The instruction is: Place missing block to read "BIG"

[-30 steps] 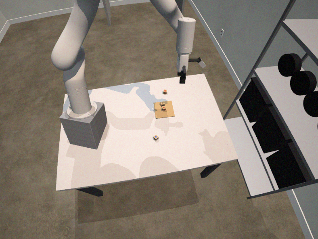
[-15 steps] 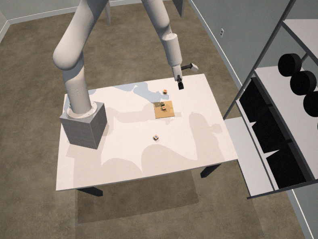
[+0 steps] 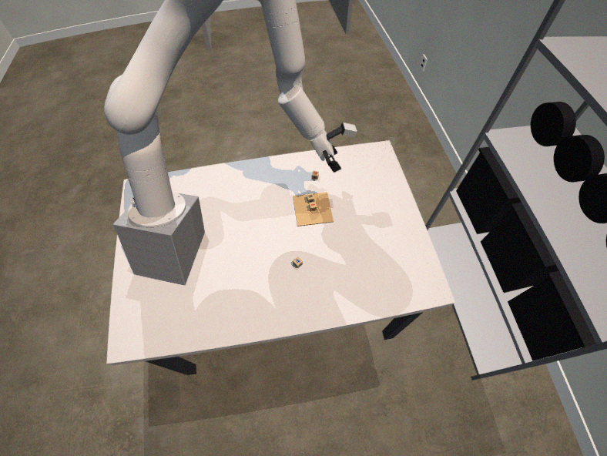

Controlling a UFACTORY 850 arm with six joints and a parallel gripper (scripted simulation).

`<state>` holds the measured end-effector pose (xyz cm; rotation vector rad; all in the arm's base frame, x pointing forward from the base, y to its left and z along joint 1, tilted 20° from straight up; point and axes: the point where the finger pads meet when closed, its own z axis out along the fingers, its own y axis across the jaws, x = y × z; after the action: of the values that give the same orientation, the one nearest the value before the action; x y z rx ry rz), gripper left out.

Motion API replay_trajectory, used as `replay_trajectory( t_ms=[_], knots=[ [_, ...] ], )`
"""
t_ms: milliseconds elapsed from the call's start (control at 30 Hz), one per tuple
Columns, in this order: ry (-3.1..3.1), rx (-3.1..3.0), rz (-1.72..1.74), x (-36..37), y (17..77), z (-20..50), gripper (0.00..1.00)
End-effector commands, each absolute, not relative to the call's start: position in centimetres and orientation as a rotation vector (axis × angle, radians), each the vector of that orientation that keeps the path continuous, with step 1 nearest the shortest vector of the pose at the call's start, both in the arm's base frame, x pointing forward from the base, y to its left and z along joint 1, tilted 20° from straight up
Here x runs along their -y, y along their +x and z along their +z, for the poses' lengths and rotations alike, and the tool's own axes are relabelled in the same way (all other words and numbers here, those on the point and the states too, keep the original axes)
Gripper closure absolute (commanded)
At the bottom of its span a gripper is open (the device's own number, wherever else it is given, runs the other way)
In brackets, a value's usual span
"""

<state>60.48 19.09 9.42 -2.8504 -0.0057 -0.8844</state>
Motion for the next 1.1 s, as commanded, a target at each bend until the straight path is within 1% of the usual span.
replay_trajectory(
  t_ms=[0, 233, 600, 1067],
  knots=[
    [-2.749, 0.007, -0.999, -21.4, 59.4, 8.4, 0.0],
    [-2.625, 0.01, -1.123, -24.2, 57.1, 7.8, 0.0],
    [-2.511, 0.015, -1.214, -26.2, 54.6, 7.8, 0.0],
    [-2.49, 0.016, -1.229, -26.5, 54.1, 7.9, 0.0]
  ],
)
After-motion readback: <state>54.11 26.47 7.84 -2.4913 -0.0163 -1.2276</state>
